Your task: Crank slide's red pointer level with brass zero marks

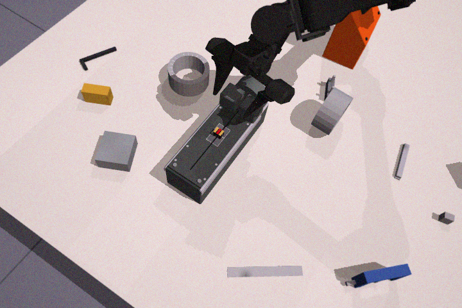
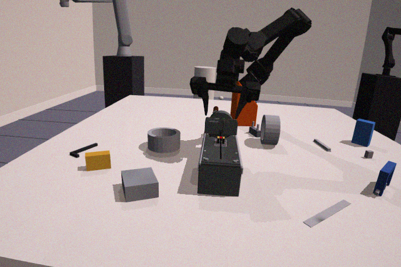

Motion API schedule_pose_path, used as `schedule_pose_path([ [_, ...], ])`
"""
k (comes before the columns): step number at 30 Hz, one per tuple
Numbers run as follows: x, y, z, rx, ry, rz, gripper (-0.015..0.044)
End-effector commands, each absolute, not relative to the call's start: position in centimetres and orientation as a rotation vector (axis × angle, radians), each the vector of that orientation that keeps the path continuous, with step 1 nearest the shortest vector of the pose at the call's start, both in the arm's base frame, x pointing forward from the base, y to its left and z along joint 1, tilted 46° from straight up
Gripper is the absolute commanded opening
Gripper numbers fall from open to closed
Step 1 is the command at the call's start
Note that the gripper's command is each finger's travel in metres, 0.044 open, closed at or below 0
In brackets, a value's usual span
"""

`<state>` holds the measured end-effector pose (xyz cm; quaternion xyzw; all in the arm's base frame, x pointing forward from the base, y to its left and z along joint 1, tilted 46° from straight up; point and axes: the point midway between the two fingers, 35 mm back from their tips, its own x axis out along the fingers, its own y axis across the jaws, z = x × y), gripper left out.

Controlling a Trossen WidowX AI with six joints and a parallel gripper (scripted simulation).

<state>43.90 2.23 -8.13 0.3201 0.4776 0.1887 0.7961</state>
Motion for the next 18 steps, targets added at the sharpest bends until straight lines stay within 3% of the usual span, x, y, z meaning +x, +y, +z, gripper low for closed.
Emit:
schedule_pose_path([
  [1, 43.90, 2.23, -8.14, 0.687, 1.026, 0.405, 0.0309],
  [13, 43.90, 2.23, -8.14, 0.687, 1.026, 0.405, 0.0000],
  [18, 43.90, 2.23, -8.14, 0.687, 1.026, 0.405, 0.0000],
])
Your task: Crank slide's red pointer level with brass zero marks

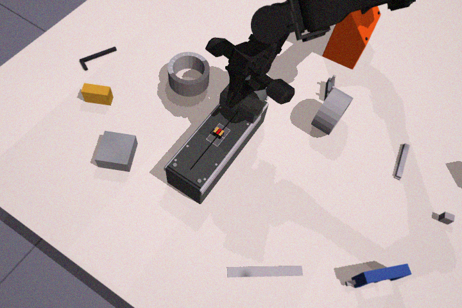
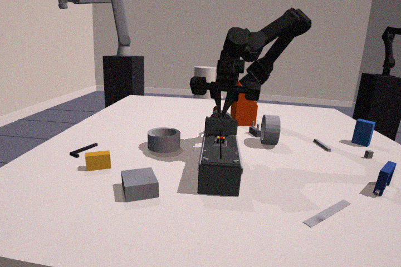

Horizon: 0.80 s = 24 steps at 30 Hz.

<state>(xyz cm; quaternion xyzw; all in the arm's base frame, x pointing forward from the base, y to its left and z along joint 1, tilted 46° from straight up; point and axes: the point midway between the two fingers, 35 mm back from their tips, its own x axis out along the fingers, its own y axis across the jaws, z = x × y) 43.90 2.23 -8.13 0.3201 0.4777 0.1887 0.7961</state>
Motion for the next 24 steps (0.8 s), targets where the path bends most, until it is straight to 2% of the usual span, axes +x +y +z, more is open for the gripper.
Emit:
schedule_pose_path([
  [1, 43.90, 2.23, -8.14, 0.687, 1.026, 0.405, 0.0000],
  [16, 43.90, 2.24, -8.13, 0.688, 1.026, 0.406, 0.0000],
  [24, 43.90, 2.24, -8.13, 0.688, 1.026, 0.406, 0.0210],
])
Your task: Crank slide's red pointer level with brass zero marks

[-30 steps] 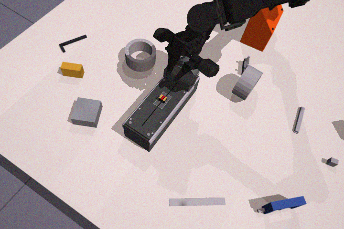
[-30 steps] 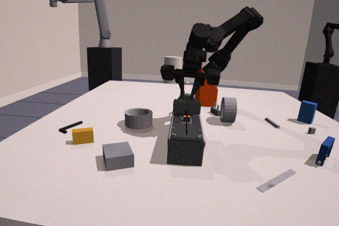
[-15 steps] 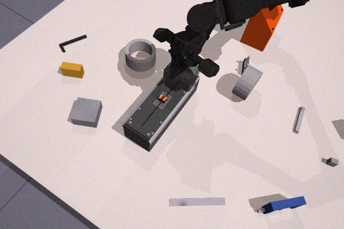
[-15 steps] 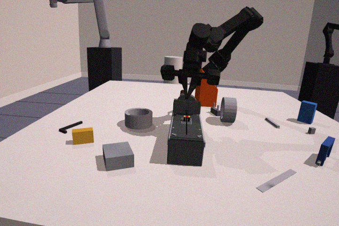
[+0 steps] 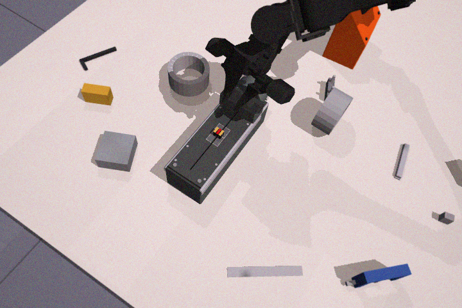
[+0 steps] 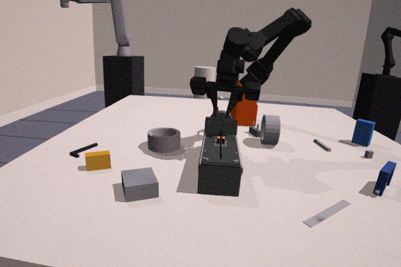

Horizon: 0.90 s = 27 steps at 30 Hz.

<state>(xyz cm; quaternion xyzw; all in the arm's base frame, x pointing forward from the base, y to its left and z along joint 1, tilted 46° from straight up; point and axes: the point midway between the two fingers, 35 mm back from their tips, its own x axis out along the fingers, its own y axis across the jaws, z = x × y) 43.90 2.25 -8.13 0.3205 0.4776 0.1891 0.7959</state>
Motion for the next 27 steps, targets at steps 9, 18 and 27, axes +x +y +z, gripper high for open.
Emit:
schedule_pose_path([
  [9, 43.90, 2.24, -8.13, 0.688, 1.026, 0.406, 0.0440],
  [18, 43.90, 2.24, -8.13, 0.688, 1.026, 0.406, 0.0230],
  [27, 43.90, 2.24, -8.13, 0.688, 1.026, 0.406, 0.0000],
])
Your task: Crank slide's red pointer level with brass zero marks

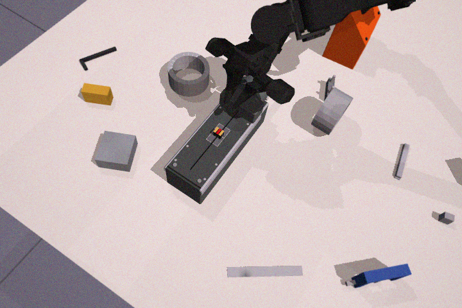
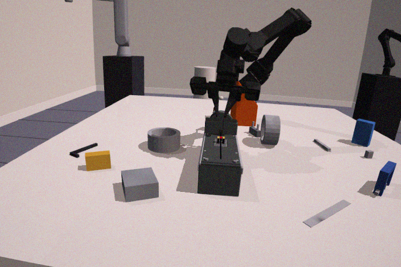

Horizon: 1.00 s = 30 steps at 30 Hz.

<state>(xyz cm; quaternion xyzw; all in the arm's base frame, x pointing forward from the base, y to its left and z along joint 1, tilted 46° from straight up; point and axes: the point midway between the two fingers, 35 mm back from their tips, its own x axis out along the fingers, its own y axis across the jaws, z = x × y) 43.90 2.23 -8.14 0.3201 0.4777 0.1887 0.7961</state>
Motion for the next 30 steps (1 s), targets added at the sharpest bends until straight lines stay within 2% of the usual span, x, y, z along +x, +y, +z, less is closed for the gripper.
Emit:
schedule_pose_path([
  [1, 43.90, 2.24, -8.13, 0.688, 1.026, 0.406, 0.0000],
  [21, 43.89, 2.24, -8.13, 0.688, 1.026, 0.406, 0.0000],
  [30, 43.89, 2.24, -8.13, 0.688, 1.026, 0.406, 0.0236],
])
